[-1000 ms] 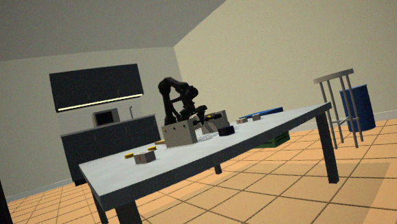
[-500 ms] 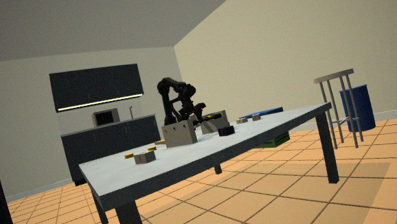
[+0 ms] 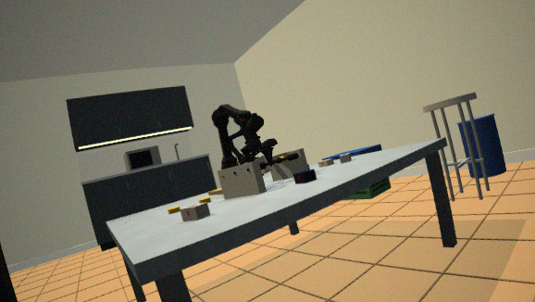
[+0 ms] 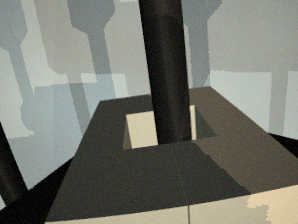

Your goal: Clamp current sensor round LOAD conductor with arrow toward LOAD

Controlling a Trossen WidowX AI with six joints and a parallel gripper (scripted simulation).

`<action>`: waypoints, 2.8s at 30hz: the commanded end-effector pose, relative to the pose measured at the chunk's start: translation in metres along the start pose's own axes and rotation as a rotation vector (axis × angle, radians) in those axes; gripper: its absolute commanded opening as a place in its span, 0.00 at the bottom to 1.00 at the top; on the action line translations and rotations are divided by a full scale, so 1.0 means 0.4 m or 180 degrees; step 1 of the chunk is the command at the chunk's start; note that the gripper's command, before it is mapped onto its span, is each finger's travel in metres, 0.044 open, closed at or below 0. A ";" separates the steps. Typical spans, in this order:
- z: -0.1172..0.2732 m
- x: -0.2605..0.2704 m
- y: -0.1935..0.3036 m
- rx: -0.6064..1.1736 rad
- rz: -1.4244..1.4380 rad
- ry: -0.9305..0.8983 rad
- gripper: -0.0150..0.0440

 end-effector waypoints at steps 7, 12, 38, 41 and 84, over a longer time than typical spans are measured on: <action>0.000 0.000 0.000 0.0001 0.0000 0.0007 0.87; 0.000 0.000 0.000 0.0001 0.0000 0.0007 0.79; 0.002 0.000 0.000 -0.0001 -0.0002 0.0005 0.25; 0.002 0.000 0.000 -0.0001 -0.0002 0.0005 0.25; 0.001 -0.014 0.002 -0.0047 -0.0012 -0.0151 0.71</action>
Point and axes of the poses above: the point midway between the two fingers, 35 mm back from their tips, its own z axis back along the fingers, its own x axis across the jaws, y = z × x, the point moved 2 cm from there along z, back along the fingers, and after that the axes turned 15 degrees about z, right-handed, at the moved point
